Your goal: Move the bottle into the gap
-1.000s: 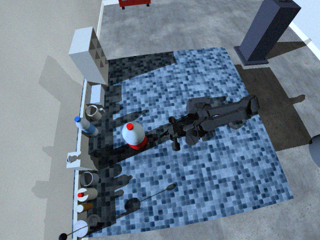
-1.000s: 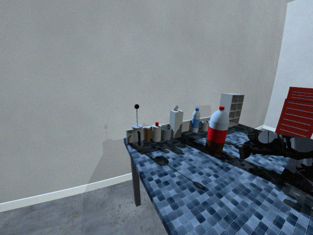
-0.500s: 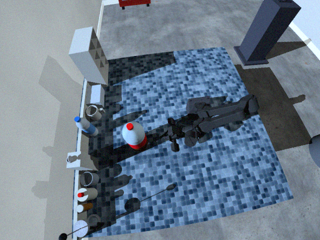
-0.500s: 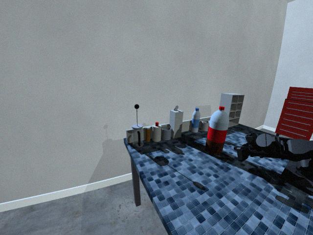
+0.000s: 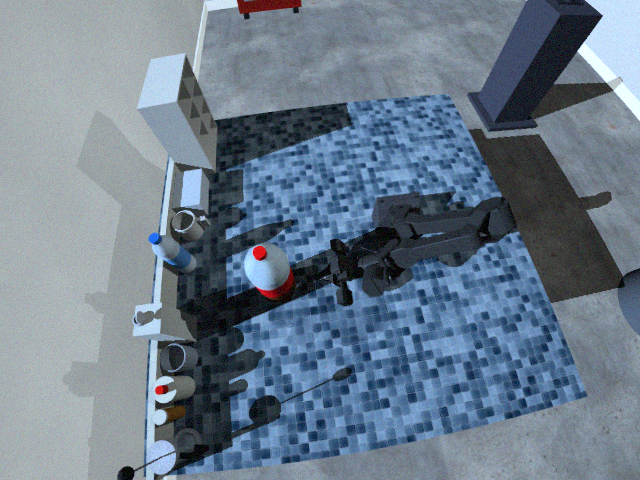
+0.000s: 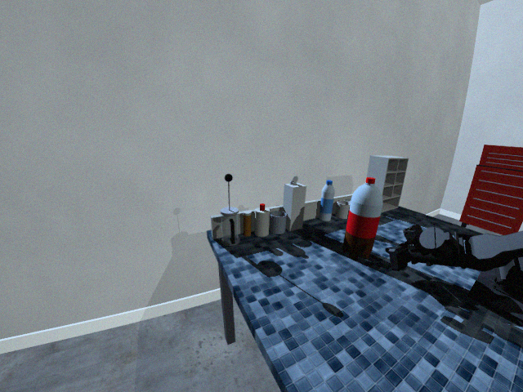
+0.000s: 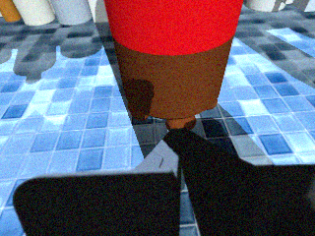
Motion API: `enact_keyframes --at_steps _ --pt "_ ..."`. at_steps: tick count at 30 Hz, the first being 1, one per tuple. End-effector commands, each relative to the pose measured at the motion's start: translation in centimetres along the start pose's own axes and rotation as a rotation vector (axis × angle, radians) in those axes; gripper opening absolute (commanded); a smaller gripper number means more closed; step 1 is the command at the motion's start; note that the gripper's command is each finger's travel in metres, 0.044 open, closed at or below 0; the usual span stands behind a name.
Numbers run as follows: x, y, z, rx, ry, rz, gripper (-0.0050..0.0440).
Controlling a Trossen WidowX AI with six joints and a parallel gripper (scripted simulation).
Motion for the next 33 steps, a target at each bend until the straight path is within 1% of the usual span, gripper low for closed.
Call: enact_keyframes --at_steps 1,14,28,33 --pt "0.5 -0.2 -0.3 0.006 0.001 -0.002 -0.0050" --pt "2.3 -0.5 -1.4 0.006 0.001 -0.002 -0.0050" --pt "3.8 -1.0 -2.5 0.005 0.001 -0.002 -0.0050" --pt "4.0 -1.1 -2.4 0.003 0.003 0.001 -0.0050"
Point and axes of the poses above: the point midway between the two fingers, 35 mm back from their tips, its own x axis out along the fingers, its own y axis across the jaws, z = x × y, the point moved 7 cm from there along -x, back along the fingers, and after that the axes turned 13 degrees about x, right-handed, at the moved point
